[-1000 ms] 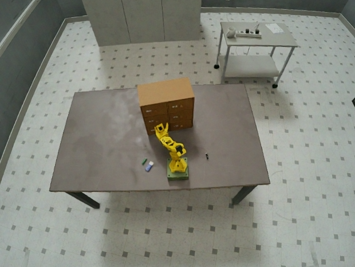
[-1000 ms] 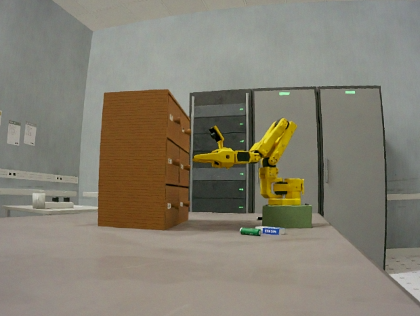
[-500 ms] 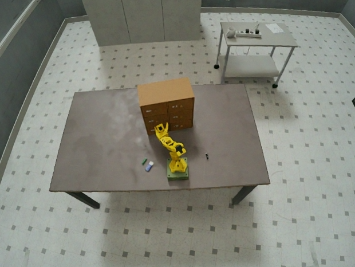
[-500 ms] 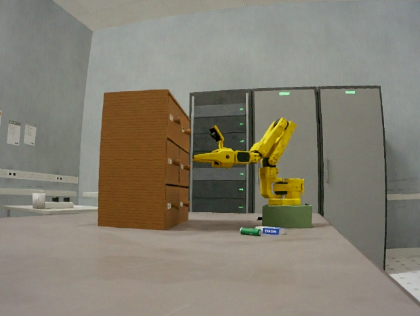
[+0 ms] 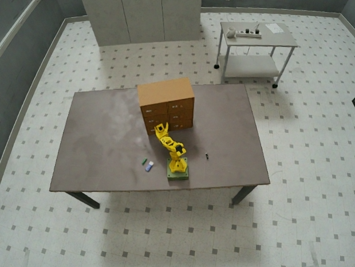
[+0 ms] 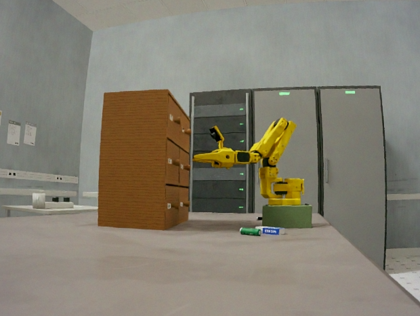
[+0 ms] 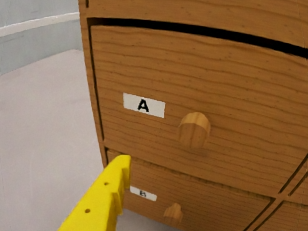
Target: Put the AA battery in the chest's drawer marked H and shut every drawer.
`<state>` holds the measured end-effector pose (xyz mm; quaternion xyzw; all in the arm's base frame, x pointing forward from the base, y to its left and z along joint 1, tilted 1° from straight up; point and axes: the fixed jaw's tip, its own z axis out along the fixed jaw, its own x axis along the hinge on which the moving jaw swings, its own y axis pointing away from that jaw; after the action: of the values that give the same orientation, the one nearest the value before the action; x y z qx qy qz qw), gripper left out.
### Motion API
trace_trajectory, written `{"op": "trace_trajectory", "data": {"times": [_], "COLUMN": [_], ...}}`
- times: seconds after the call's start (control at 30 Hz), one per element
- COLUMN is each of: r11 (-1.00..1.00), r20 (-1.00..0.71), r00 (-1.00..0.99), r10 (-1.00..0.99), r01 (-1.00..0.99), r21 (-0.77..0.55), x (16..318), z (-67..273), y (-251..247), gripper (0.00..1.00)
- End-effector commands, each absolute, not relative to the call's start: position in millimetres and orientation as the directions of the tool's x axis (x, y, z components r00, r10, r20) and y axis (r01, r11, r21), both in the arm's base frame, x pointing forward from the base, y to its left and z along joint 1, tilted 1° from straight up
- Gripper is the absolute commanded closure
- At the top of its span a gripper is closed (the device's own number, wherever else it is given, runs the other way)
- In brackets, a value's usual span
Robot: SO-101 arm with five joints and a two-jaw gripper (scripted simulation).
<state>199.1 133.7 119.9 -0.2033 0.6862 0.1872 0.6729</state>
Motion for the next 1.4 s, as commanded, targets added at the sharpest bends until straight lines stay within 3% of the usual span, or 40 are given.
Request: {"op": "trace_trajectory", "data": {"times": [0.0,1.37], "r11": [0.844,0.841], "r20": [-1.000,-1.000], "r00": [-0.004,-0.004], "r10": [-0.011,-0.011], "r01": [-0.536,-0.542], "r21": [-0.007,-0.007], "x": [199.5,200.0], "z": [123.2,126.3], "y": [135.9,138.0], "gripper": [0.50,0.50]}}
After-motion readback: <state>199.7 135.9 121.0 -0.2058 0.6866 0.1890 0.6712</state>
